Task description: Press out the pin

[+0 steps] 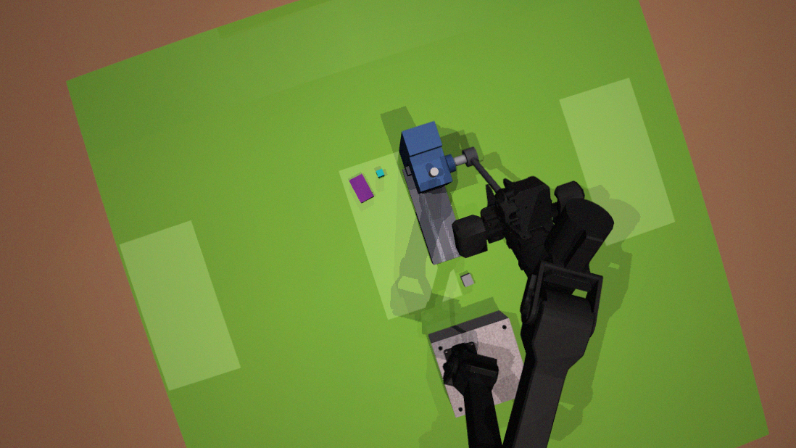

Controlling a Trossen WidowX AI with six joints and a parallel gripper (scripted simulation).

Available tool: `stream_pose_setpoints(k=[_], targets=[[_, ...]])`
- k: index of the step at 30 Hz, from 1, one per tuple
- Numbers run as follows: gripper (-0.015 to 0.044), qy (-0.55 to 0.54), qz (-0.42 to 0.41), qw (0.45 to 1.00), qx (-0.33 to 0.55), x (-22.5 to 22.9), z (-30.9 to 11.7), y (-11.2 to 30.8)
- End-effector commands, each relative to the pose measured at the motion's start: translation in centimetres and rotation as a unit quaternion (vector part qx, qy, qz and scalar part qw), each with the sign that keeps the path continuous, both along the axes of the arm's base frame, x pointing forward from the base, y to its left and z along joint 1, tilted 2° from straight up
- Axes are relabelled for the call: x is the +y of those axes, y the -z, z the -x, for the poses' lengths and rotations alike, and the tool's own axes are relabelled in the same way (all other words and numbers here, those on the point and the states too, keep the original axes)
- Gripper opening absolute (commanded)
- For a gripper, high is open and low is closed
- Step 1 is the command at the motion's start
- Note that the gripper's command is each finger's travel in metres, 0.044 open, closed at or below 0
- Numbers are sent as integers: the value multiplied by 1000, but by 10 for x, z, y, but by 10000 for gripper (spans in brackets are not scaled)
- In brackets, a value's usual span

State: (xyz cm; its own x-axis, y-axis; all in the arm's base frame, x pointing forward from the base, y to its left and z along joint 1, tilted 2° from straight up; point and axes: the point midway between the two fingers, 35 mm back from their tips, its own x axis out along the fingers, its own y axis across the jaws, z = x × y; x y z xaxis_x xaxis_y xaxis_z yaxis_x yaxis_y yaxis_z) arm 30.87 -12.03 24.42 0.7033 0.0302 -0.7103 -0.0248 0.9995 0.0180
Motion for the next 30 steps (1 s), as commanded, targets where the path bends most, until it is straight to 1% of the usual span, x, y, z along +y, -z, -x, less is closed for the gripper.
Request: stream_pose_setpoints(k=[1, 30], targets=[[0, 1, 0, 1000, 4, 0, 5, 4], [0, 1, 0, 1000, 5, 0, 16, 12]])
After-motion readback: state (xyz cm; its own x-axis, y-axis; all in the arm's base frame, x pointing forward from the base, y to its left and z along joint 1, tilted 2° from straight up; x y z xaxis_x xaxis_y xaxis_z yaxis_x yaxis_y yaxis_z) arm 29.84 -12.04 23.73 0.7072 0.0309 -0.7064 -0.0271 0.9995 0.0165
